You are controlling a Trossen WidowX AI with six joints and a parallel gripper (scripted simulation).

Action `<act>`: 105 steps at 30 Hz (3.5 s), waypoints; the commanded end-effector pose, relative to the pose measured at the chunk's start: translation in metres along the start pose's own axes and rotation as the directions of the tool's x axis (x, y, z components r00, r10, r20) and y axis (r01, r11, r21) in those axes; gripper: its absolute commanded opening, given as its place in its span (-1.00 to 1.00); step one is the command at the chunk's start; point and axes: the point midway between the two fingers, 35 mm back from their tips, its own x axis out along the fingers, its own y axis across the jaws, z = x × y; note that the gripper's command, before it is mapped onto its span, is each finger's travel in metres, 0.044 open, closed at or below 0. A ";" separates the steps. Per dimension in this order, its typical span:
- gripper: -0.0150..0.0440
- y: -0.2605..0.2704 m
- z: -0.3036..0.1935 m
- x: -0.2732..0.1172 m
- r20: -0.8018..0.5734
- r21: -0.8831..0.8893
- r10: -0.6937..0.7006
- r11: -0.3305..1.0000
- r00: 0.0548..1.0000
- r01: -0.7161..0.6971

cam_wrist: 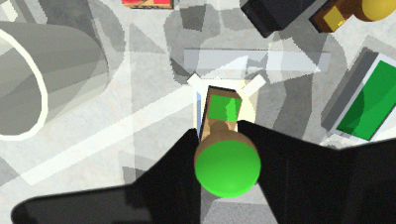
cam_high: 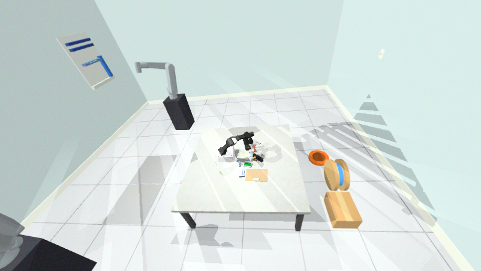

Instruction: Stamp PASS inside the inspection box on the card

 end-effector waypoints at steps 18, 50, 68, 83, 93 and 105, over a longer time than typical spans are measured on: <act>-0.49 -0.003 0.077 0.002 0.003 0.005 -0.004 1.000 1.000 0.004; -0.49 -0.005 0.086 0.046 0.003 0.006 -0.004 1.000 1.000 0.004; -0.49 -0.007 0.084 0.072 0.002 0.006 -0.007 1.000 1.000 0.007; 0.38 -0.007 0.087 0.070 0.007 0.013 0.000 1.000 1.000 0.000; 0.38 0.000 0.086 -0.045 0.003 0.005 -0.002 1.000 1.000 0.002; 0.38 0.000 0.085 -0.048 0.003 0.005 -0.002 1.000 1.000 0.002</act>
